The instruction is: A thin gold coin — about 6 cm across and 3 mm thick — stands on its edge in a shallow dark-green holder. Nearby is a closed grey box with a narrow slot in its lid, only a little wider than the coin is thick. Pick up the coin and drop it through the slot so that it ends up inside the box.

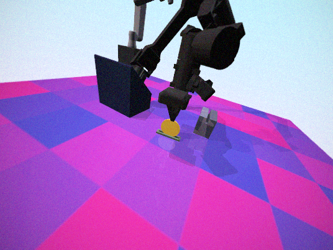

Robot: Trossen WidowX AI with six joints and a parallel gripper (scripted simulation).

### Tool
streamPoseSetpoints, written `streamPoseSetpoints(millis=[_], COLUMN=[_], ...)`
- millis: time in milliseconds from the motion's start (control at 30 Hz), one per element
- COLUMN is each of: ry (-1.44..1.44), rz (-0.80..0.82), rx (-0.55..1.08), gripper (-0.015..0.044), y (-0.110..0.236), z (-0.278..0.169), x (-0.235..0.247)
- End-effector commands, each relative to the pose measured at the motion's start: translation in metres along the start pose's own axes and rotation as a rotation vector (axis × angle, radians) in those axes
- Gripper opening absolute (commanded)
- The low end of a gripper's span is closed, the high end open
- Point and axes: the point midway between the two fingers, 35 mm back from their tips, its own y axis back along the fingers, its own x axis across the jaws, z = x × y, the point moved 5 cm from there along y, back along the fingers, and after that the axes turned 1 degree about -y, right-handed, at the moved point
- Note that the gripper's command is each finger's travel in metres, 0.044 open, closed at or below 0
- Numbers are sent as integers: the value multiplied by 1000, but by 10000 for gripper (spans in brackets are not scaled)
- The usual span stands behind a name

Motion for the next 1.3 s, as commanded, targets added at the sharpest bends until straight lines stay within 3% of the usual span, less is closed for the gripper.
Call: streamPoseSetpoints(millis=[0, 1133, 1267], ry=[-12, -11, -11], rz=[13, 17, 17], rx=[5, 4, 4], gripper=[161, 161, 56], y=[-10, -62, -62], z=[-2, -3, -3], x=[0, 2, 2])
